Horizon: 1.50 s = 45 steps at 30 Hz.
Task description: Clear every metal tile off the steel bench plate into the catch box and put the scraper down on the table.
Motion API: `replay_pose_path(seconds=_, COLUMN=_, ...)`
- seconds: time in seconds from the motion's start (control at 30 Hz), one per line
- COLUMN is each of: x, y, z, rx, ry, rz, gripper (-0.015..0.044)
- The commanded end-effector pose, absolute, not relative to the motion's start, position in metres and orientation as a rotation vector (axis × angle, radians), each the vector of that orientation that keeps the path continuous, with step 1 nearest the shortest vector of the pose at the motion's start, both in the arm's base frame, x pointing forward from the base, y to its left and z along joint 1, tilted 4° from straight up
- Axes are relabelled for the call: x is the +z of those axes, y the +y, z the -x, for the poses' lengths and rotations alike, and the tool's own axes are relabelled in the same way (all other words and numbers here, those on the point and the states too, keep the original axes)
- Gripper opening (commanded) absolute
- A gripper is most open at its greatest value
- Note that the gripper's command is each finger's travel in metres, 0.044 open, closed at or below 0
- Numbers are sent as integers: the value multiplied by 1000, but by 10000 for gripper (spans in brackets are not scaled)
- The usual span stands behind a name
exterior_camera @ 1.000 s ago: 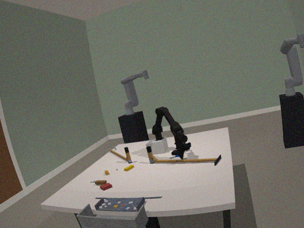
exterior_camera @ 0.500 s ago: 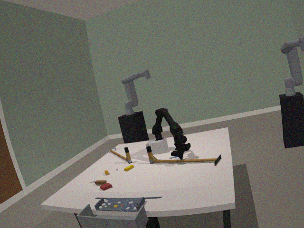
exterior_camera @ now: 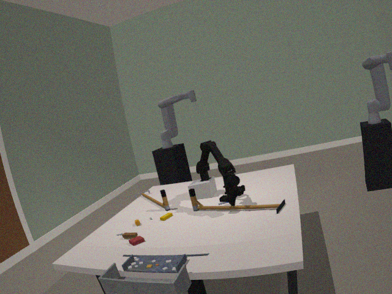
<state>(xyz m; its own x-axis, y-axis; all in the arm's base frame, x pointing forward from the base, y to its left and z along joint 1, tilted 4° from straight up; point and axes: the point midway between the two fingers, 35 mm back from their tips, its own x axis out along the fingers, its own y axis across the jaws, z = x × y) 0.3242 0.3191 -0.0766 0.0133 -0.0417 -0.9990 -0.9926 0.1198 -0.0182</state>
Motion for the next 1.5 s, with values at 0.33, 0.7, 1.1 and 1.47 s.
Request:
replay_pose_path(seconds=0.33, x=-75, y=318, z=-342, rx=1085, ry=1277, rz=1163, gripper=0)
replay_pose_path(seconds=0.7, x=-75, y=317, z=-353, rx=1085, ry=1276, rz=1163, gripper=0)
replay_pose_path(seconds=1.1, x=-74, y=316, z=-365, rx=1084, ry=1275, rz=1164, gripper=0)
replay_pose_path(seconds=1.47, x=-74, y=313, z=-376, rx=1083, ry=1275, rz=1164, gripper=0)
